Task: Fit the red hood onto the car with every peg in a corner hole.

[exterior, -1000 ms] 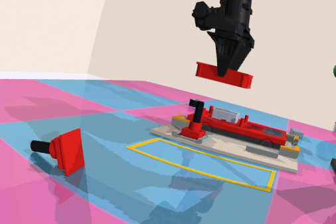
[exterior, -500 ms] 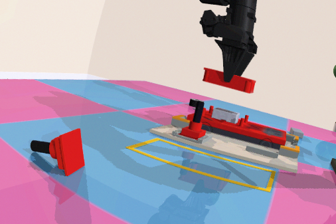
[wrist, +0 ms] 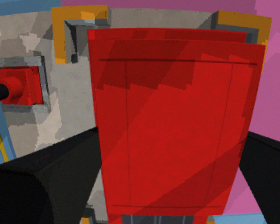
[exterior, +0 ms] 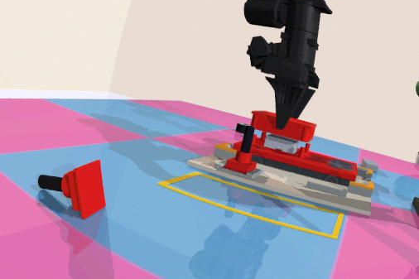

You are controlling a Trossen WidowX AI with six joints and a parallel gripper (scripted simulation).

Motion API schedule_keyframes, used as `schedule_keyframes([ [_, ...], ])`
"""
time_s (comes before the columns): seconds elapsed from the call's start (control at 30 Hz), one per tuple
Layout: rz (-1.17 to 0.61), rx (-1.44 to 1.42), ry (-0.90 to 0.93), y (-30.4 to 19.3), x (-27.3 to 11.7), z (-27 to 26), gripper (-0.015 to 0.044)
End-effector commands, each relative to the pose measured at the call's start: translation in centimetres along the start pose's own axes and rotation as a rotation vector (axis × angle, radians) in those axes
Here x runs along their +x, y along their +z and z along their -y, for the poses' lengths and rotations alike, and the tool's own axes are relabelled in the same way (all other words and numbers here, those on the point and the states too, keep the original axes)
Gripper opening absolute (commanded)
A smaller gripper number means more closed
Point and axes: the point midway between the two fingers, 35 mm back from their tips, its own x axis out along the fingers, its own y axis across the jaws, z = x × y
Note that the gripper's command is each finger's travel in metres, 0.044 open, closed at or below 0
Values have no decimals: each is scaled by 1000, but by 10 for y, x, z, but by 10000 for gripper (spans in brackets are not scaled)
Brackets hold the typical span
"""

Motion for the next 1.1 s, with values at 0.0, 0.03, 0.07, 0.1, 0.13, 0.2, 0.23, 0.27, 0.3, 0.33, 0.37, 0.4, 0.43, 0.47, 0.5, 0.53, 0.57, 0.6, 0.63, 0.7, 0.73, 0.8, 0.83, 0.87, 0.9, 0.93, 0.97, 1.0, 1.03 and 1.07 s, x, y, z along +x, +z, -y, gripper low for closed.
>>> schedule_keyframes([
  [0.0,1,-3,-3,0,1,0,0],
  [0.03,1,-3,-3,-1,1,0,0],
  [0.07,1,-3,-3,-1,1,1,0],
  [0.1,1,-3,-3,-1,1,1,0],
  [0.13,1,-3,-3,-1,1,1,0],
  [0.2,1,-3,-3,-1,1,1,0],
  [0.23,1,-3,-3,-1,1,1,0],
  [0.27,1,-3,-3,-1,1,1,0],
  [0.3,1,-3,-3,-1,1,1,0],
  [0.33,1,-3,-3,-1,1,1,0],
  [0.37,1,-3,-3,-1,1,1,0],
  [0.4,1,-3,-3,-1,1,1,0],
  [0.43,1,-3,-3,-1,1,1,0],
  [0.47,1,-3,-3,-1,1,1,0],
  [0.5,1,-3,-3,-1,1,1,0],
  [0.53,1,-3,-3,-1,1,1,0],
  [0.57,1,-3,-3,-1,1,1,0],
  [0.6,1,-3,-3,-1,1,1,0],
  [0.63,1,-3,-3,-1,1,1,0],
  [0.7,1,-3,-3,-1,2,1,0],
  [0.73,1,-3,-3,-1,2,1,0],
  [0.8,1,-3,-3,0,2,1,0],
  [0.83,1,-3,-3,0,2,1,0],
  [0.87,1,-3,-3,0,3,1,0],
  [0.9,1,-3,-3,-1,3,1,0],
  [0.93,1,-3,-3,-1,3,0,0],
  [0.97,1,-3,-3,-1,4,0,0],
  [1.0,1,-3,-3,-1,4,0,0],
  [1.03,1,-3,-3,-1,4,0,0],
  [1.07,1,-3,-3,-1,5,0,0],
])
